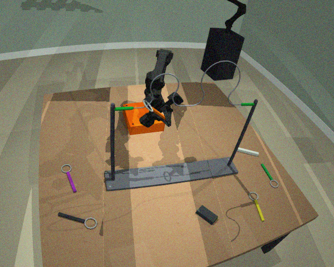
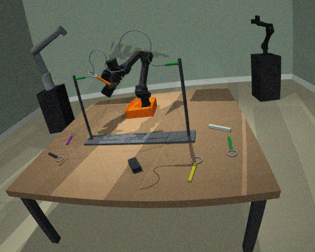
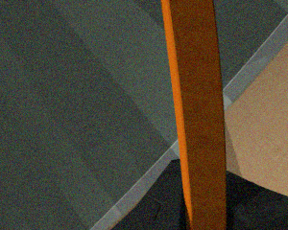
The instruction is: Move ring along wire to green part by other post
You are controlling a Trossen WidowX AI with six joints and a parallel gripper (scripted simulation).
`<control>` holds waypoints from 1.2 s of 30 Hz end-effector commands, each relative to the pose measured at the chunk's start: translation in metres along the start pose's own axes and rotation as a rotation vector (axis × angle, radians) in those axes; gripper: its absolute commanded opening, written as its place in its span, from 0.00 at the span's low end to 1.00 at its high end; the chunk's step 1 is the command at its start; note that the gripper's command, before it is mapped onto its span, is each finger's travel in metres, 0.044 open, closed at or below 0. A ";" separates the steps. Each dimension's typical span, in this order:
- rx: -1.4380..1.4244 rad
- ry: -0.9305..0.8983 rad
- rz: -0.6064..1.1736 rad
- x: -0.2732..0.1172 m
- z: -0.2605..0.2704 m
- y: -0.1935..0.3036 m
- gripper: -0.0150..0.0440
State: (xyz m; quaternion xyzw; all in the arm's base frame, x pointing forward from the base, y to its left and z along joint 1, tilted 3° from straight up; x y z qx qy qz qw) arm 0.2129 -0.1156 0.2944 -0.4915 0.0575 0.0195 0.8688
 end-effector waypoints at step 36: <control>0.615 -0.293 0.206 -0.037 0.054 -0.065 0.00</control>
Point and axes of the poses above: the point midway between the two fingers, 35 mm back from their tips, its own x axis out along the fingers, its own z axis across the jaws, y = z × x, the point moved 10 cm from there along -x, back along the fingers, and after that the axes turned 12 degrees about -x, right-handed, at the moved point
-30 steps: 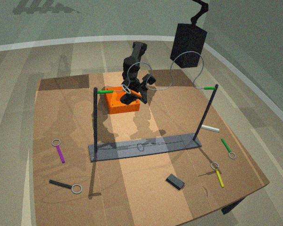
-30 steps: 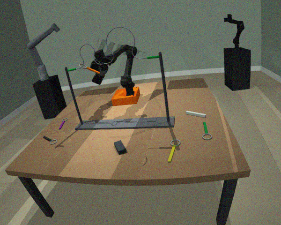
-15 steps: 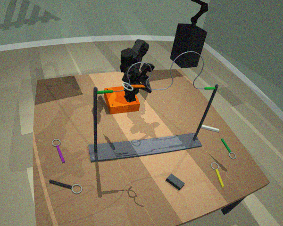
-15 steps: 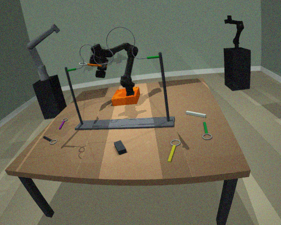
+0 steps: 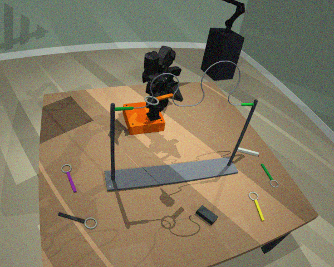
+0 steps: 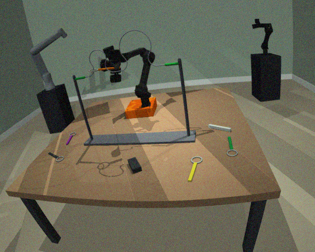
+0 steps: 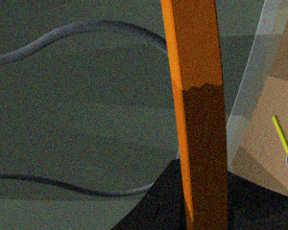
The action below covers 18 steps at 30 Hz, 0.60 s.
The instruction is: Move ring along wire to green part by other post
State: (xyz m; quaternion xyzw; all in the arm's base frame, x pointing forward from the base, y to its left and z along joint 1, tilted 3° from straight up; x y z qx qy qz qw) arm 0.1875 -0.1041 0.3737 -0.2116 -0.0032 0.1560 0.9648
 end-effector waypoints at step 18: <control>0.292 -0.164 -0.022 -0.005 0.037 -0.013 0.00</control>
Point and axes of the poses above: the point midway between the two fingers, 35 mm back from their tips, its own x axis out along the fingers, its own z axis across the jaws, y = z × x, the point moved 10 cm from there along -x, back along the fingers, and after that the axes turned 12 degrees about -x, right-handed, at the moved point
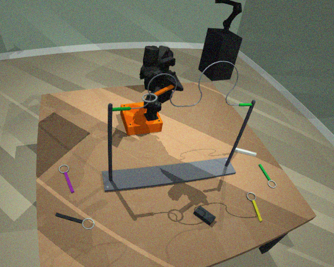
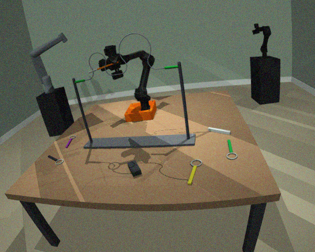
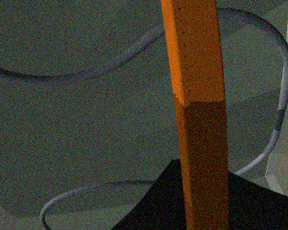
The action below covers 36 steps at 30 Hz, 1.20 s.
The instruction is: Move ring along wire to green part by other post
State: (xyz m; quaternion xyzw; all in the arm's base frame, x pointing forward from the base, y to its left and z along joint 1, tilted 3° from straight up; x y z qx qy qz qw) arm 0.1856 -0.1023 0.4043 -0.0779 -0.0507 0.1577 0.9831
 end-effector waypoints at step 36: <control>0.020 0.000 0.010 -0.005 0.037 -0.013 0.00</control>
Point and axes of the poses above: the point midway between the two fingers, 35 mm back from their tips, its own x axis out along the fingers, its own z axis across the jaws, y = z × x, the point moved 10 cm from there along -x, back along the fingers, and after that the axes turned 12 degrees about -x, right-handed, at the moved point
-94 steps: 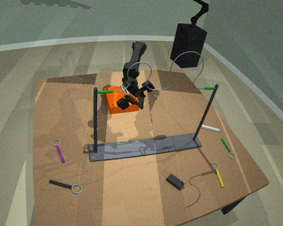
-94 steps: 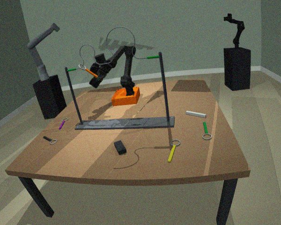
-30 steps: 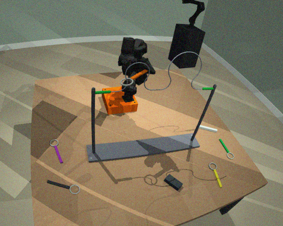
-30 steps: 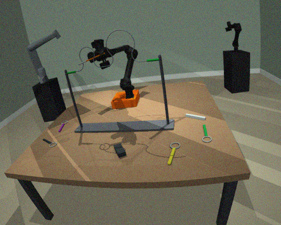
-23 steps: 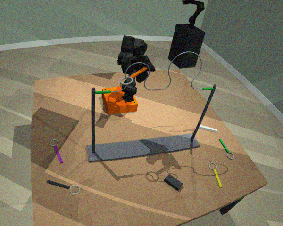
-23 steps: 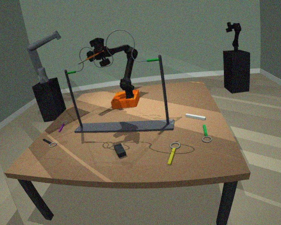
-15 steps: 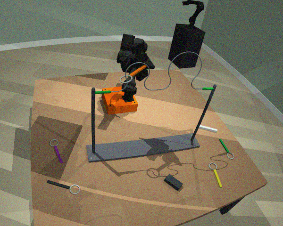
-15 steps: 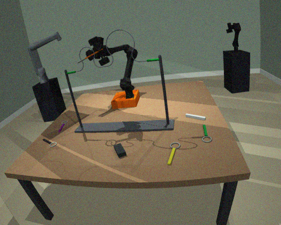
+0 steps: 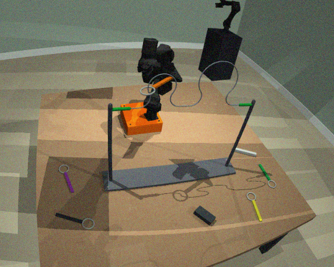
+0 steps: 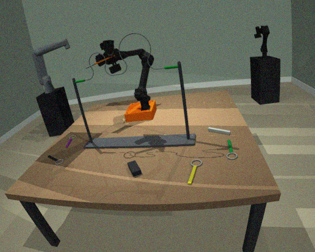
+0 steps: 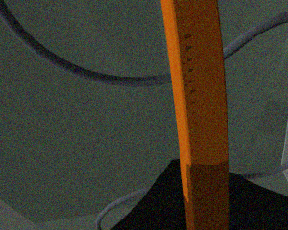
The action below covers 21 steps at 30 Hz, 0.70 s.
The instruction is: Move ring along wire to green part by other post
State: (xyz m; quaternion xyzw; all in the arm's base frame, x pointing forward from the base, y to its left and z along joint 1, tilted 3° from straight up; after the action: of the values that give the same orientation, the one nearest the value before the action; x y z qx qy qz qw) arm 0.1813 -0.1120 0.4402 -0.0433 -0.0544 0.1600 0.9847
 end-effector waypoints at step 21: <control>-0.314 0.181 0.031 0.001 0.001 0.002 0.00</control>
State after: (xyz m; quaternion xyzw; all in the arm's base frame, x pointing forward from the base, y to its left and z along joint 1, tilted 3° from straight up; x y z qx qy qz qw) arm 0.1813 -0.1103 0.4395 -0.1823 0.0023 0.1629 0.9696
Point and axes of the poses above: the point midway between the two fingers, 35 mm back from their tips, its own x axis out along the fingers, its own z axis across the jaws, y = z × x, the point moved 10 cm from there along -x, back along the fingers, and after that the axes turned 12 degrees about -x, right-handed, at the moved point
